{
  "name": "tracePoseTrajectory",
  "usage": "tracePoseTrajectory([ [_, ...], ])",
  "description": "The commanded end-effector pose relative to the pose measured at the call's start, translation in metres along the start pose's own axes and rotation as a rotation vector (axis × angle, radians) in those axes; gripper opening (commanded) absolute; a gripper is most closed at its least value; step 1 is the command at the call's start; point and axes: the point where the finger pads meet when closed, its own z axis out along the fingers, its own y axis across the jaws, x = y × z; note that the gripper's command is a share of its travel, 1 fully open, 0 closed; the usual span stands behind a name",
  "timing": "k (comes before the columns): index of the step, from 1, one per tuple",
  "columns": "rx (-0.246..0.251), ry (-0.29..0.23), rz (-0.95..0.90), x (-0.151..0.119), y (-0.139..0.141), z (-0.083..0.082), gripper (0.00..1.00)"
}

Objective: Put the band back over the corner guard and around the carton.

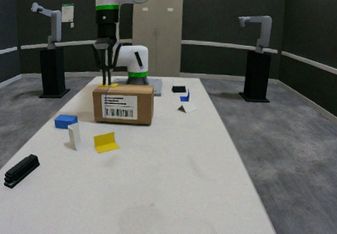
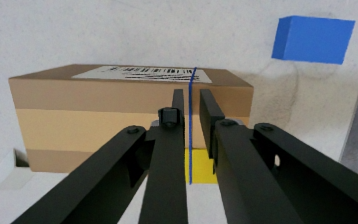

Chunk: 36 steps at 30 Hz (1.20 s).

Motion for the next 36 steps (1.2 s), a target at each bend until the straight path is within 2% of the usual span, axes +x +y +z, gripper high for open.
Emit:
tracePoseTrajectory([
  [1,0.0,0.002,0.0,0.001,0.0,0.0,0.18],
  [36,0.0,0.002,0.0,0.002,0.0,0.019,0.18],
])
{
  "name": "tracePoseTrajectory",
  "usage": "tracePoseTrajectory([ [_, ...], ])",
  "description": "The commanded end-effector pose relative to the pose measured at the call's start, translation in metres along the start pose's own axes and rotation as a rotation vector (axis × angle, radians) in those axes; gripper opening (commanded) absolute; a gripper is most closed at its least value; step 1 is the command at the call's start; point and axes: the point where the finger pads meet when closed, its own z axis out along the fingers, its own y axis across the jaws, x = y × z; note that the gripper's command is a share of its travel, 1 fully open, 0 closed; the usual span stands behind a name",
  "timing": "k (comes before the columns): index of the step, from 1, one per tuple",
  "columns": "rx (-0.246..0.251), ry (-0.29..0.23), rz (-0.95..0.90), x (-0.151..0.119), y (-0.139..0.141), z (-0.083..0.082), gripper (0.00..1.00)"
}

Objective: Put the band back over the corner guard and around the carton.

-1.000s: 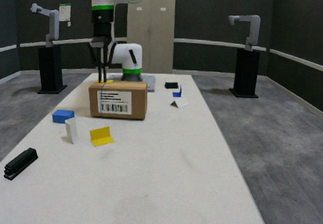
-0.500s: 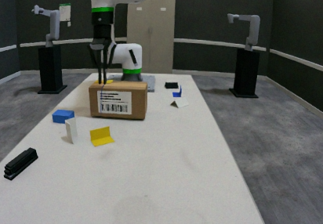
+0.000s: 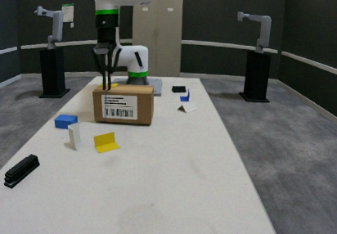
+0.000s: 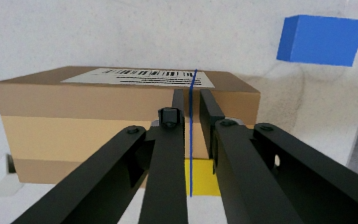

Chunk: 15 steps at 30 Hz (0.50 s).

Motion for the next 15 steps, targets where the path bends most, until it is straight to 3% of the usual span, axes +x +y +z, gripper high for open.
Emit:
tracePoseTrajectory([
  [1,-0.001,0.002,0.0,0.0006,0.0002,0.0004,0.18],
  [15,-0.001,0.002,0.0,0.0007,0.0003,0.002,0.18],
])
